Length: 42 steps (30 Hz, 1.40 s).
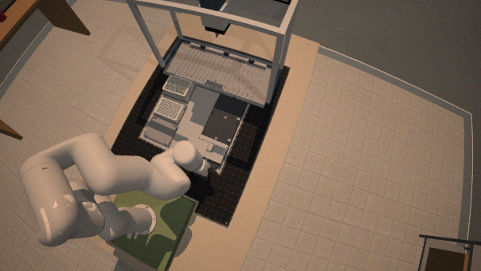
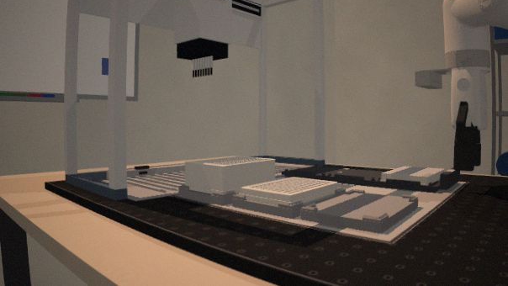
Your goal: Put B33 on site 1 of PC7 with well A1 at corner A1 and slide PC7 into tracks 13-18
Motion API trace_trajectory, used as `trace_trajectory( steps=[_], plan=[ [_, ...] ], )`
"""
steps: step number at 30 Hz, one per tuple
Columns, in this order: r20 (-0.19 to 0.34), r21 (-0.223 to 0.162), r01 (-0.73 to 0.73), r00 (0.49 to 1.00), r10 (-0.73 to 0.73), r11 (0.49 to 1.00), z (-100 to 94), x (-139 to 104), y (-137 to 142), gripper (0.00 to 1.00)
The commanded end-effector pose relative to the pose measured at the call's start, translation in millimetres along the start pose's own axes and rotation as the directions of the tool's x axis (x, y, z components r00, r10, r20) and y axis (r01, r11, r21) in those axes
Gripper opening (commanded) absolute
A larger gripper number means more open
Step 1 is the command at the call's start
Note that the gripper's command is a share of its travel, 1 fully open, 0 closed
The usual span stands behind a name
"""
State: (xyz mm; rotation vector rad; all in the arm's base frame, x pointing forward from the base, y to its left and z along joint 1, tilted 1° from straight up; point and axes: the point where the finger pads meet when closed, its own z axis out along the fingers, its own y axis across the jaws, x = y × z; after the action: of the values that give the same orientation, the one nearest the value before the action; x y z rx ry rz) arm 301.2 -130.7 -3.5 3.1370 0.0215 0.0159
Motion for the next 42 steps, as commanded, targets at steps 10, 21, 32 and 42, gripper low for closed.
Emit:
trace_trajectory(
  steps=[10, 21, 32, 42],
  plan=[
    [-0.003, -0.001, 0.000, 1.000, 0.000, 1.000, 6.6, 1, 1, 0.81],
    [-0.003, -0.001, 0.000, 1.000, 0.000, 1.000, 12.6, 1, 1, 0.81],
    [-0.003, -0.001, 0.000, 1.000, 0.000, 1.000, 18.6, 1, 1, 0.81],
    [-0.003, -0.001, 0.000, 1.000, 0.000, 1.000, 24.0, 1, 1, 0.81]
  ],
)
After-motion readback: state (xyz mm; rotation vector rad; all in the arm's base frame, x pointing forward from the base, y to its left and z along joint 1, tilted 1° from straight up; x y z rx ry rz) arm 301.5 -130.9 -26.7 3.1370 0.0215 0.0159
